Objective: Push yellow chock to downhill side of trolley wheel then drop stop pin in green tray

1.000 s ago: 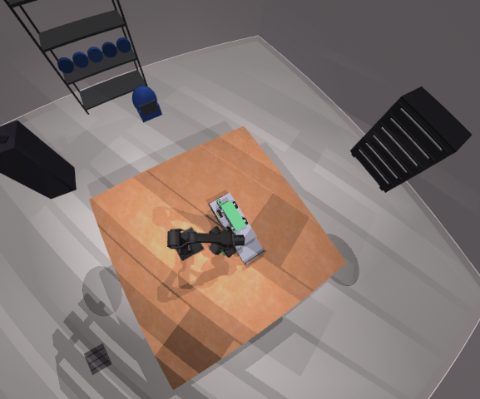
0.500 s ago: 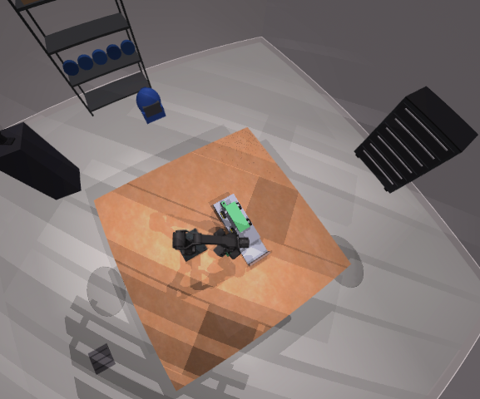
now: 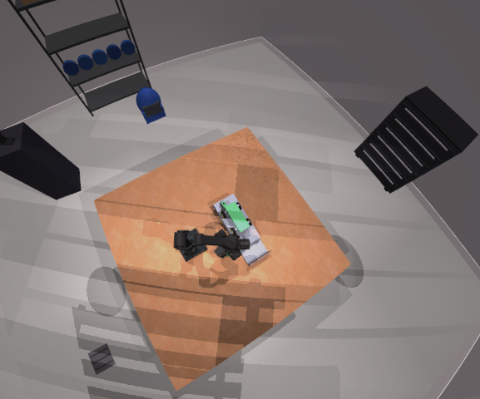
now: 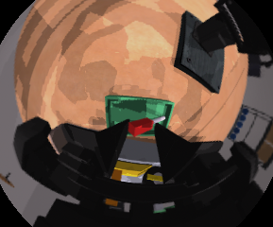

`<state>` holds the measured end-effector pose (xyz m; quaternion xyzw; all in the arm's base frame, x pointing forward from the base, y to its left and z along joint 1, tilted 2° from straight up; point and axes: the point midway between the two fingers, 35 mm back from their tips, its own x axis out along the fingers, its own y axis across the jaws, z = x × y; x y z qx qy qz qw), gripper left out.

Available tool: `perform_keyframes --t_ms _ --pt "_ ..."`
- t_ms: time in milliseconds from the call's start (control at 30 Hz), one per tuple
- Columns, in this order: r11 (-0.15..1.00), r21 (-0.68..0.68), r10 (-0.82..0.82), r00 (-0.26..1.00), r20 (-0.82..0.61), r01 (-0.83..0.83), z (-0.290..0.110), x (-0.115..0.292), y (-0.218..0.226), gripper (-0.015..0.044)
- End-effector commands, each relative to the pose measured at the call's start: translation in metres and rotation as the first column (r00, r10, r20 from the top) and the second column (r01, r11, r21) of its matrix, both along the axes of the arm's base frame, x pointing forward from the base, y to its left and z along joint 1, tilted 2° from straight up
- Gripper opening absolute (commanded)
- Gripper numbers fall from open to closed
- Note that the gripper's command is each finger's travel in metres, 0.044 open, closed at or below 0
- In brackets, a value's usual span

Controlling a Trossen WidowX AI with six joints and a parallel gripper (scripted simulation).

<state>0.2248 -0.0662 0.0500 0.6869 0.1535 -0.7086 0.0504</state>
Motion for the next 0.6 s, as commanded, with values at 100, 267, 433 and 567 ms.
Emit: perform_keyframes --t_ms 100,267,433,567 --pt "1.0 -0.001 0.005 1.0 0.0 -0.005 -0.0032 0.0015 -0.0037 0.019" --pt "1.0 -0.001 0.005 1.0 0.0 -0.005 -0.0048 0.0022 -0.0057 0.019" --pt "1.0 -0.002 0.005 1.0 0.0 -0.005 -0.0065 0.003 -0.0078 0.019" --pt "1.0 -0.002 0.005 1.0 0.0 -0.005 -0.008 0.0037 -0.0094 0.019"
